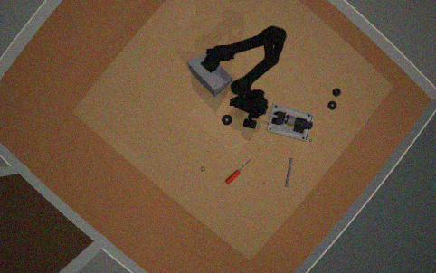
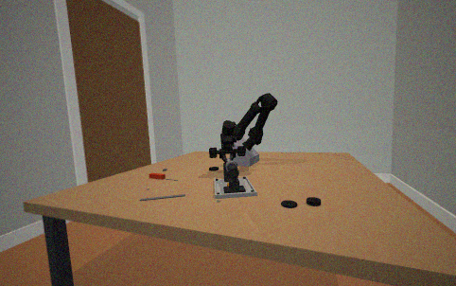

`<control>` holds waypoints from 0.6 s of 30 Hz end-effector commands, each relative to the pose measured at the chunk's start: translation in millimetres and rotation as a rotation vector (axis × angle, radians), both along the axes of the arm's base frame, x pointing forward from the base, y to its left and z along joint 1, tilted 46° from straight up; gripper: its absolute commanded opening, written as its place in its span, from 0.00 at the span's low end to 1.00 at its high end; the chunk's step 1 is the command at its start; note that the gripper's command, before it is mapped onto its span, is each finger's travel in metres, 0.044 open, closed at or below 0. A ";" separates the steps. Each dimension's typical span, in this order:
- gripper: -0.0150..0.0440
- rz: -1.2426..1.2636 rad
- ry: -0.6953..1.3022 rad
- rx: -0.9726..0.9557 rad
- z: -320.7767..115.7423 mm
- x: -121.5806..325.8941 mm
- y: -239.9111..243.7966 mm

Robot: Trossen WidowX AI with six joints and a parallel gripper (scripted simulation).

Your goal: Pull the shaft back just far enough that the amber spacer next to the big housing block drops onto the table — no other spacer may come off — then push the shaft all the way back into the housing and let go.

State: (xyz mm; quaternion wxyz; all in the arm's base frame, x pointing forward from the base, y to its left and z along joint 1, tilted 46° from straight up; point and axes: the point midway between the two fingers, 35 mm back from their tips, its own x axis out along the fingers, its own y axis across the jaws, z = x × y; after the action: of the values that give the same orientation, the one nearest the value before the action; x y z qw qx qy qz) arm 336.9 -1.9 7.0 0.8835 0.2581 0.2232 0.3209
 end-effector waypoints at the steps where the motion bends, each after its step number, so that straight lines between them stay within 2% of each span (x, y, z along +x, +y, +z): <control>1: 0.25 0.001 -0.005 0.000 1.6 1.3 0.2; 18: 0.25 0.001 -0.005 0.000 2.4 3.2 0.7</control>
State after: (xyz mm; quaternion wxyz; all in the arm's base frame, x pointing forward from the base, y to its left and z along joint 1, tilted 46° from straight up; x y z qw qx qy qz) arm 338.9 -1.2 8.0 0.8835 0.2578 0.2228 0.3213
